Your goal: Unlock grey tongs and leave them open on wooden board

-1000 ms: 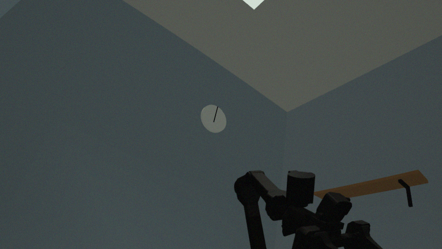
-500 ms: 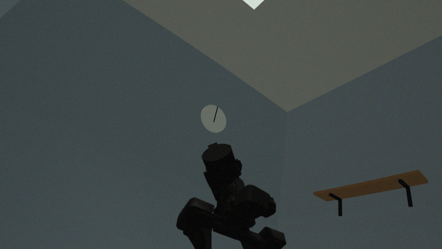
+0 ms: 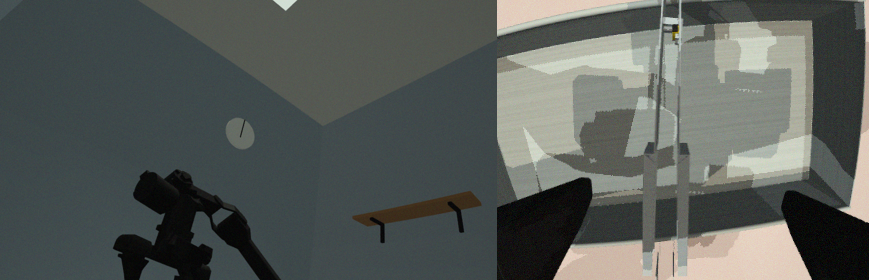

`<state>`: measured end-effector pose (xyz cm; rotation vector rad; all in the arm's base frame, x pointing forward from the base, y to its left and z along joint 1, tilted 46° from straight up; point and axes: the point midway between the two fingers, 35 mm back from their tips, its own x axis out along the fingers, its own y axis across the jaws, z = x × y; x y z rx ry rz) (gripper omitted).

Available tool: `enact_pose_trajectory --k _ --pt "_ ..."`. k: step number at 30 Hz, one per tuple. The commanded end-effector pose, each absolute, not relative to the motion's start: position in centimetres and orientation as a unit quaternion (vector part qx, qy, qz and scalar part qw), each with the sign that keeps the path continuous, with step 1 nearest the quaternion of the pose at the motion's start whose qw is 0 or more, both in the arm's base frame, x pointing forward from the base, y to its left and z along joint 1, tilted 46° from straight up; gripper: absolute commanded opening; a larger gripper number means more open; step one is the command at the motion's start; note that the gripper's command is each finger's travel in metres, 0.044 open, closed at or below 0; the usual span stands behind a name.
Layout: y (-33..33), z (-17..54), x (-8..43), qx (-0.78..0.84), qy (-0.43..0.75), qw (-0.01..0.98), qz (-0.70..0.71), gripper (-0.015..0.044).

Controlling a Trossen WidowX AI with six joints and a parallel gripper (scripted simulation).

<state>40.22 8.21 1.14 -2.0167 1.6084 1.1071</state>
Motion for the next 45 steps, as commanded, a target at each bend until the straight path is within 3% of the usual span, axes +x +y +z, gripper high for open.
enact_pose_trajectory --k 1,45 --pt "7.2 2.3 40.7 -0.713 0.564 0.125 0.396 0.044" --pt "4.1 -1.6 40.4 -0.714 0.564 0.125 0.396 0.044"
